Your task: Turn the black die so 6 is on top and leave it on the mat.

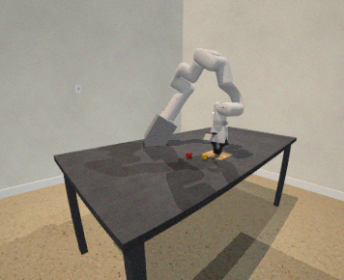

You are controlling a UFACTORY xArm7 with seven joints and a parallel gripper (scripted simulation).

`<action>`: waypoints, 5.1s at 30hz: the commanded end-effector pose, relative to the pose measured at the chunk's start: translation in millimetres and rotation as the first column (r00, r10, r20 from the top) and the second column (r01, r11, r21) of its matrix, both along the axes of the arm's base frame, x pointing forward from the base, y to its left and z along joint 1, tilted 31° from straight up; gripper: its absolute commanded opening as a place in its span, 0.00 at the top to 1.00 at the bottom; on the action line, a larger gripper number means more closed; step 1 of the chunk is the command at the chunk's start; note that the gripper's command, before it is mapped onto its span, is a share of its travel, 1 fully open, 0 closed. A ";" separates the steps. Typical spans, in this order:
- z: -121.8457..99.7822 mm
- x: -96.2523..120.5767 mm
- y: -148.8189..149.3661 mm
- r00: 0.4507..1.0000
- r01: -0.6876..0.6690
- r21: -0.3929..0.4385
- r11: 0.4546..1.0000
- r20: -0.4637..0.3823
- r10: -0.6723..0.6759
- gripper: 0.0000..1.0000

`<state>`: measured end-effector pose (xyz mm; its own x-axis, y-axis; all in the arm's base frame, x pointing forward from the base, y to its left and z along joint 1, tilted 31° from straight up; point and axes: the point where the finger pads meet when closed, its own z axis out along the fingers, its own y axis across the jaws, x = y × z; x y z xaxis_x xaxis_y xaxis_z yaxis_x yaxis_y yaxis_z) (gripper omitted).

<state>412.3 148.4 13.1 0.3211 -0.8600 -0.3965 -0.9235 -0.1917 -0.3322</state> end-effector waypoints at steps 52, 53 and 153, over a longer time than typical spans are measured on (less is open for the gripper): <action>-3.7 1.7 0.7 1.000 0.001 -0.001 1.000 0.002 -0.001 0.79; -3.7 1.7 0.7 1.000 0.001 -0.001 1.000 0.002 -0.001 0.79; 61.6 -14.5 -35.3 1.000 0.001 -0.001 1.000 0.002 -0.001 0.58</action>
